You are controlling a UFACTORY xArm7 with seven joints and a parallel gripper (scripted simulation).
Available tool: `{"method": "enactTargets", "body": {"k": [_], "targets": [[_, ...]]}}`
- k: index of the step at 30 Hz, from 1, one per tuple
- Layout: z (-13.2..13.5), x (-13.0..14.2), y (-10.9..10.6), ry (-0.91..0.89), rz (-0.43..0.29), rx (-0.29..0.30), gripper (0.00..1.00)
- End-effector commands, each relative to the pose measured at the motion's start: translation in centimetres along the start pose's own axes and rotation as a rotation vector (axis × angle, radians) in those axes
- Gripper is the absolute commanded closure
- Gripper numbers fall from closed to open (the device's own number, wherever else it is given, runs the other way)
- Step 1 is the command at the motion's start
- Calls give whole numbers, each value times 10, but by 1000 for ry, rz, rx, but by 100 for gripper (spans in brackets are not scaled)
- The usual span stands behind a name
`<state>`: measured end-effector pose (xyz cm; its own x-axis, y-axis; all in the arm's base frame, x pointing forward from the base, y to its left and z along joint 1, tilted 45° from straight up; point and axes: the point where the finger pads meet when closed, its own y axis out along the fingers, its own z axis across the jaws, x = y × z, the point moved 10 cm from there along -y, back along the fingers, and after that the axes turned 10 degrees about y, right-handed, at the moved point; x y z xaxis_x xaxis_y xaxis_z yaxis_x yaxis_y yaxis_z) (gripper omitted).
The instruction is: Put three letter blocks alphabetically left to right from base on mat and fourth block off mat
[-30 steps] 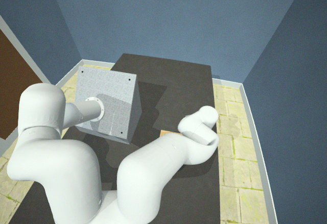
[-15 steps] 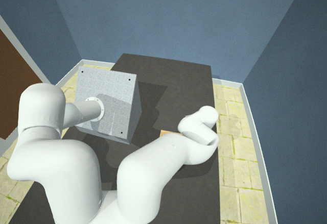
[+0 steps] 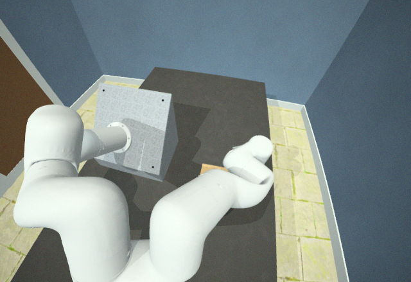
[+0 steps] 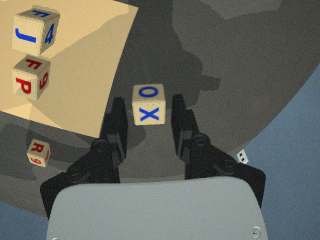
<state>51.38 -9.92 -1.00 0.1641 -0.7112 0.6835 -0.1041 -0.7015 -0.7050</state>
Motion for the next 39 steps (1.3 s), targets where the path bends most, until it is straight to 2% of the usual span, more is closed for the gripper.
{"method": "enactTargets", "body": {"k": [1, 11, 39], "targets": [[2, -1, 4, 0, 1, 5, 58], [2, -1, 16, 0, 1, 5, 58], [2, -1, 16, 0, 1, 5, 58]]}}
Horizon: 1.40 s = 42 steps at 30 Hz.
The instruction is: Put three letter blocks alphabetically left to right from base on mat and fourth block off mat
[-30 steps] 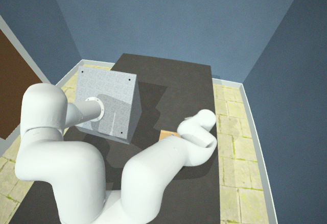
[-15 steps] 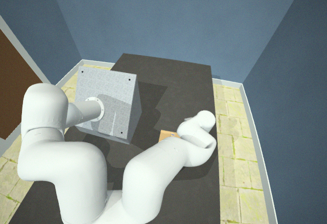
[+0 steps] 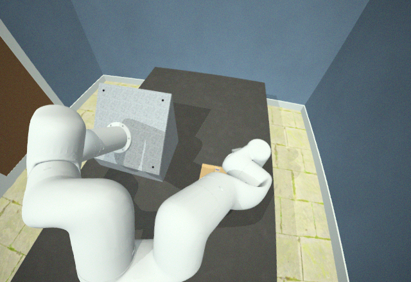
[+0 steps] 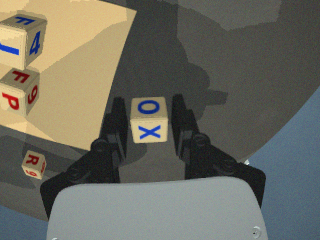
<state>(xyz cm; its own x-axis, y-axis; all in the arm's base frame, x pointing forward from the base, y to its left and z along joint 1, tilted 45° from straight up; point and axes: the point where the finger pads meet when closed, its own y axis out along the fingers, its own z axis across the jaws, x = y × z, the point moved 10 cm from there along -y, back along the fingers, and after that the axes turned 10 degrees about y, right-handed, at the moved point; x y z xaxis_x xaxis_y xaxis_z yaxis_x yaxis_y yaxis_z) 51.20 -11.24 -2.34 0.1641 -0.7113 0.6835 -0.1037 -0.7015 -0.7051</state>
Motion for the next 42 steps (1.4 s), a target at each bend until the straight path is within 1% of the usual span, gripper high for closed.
{"method": "enactTargets", "body": {"k": [1, 29, 30, 42], "targets": [[1, 0, -2, 0, 1, 5, 58], [1, 0, -2, 0, 1, 5, 58], [1, 0, -2, 0, 1, 5, 79], [1, 0, -2, 0, 1, 5, 79]]}}
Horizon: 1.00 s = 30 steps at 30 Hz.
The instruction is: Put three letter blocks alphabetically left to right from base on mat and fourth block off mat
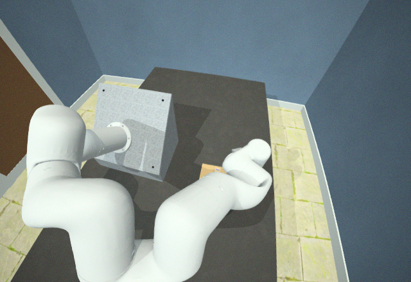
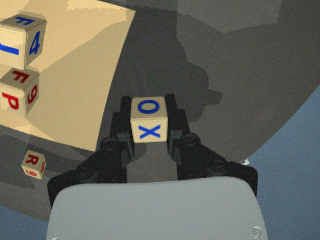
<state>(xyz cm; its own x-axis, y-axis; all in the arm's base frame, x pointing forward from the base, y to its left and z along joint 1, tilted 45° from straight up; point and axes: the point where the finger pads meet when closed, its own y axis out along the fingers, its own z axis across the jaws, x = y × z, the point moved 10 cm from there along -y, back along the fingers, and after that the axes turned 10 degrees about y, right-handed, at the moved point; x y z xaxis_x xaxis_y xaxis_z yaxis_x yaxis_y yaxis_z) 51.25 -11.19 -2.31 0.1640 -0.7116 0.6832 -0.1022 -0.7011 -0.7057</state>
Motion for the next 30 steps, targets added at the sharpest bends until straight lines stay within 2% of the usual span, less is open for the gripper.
{"method": "enactTargets", "body": {"k": [1, 23, 27, 30], "targets": [[1, 0, -2, 0, 1, 3, 79], [1, 0, -2, 0, 1, 3, 79], [1, 0, -11, 0, 1, 3, 79], [1, 0, -28, 0, 1, 3, 79]]}}
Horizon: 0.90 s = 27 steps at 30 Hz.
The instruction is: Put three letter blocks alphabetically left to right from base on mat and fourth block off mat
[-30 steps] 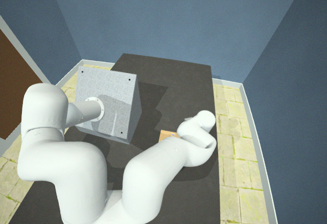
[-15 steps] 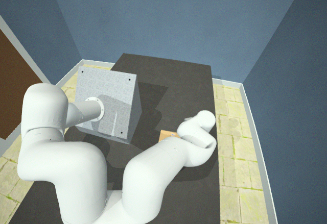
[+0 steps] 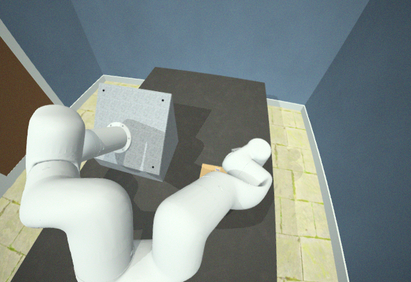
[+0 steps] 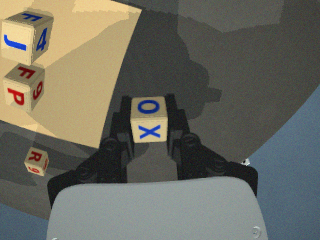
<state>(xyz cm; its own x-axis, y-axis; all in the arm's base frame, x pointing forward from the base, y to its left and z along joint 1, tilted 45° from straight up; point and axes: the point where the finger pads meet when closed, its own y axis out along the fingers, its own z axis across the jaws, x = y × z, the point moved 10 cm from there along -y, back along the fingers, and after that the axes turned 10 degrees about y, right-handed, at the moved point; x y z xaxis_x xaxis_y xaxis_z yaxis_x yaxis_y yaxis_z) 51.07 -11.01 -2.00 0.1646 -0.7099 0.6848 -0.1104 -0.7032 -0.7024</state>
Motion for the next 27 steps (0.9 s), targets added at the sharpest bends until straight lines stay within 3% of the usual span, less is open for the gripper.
{"method": "enactTargets", "body": {"k": [1, 6, 8, 13, 27], "targets": [[3, -1, -32, 0, 3, 12, 79], [2, -1, -71, 0, 3, 12, 79], [2, -1, -71, 0, 3, 12, 79], [2, -1, -95, 0, 3, 12, 79], [-1, 0, -99, 14, 3, 13, 79]]}}
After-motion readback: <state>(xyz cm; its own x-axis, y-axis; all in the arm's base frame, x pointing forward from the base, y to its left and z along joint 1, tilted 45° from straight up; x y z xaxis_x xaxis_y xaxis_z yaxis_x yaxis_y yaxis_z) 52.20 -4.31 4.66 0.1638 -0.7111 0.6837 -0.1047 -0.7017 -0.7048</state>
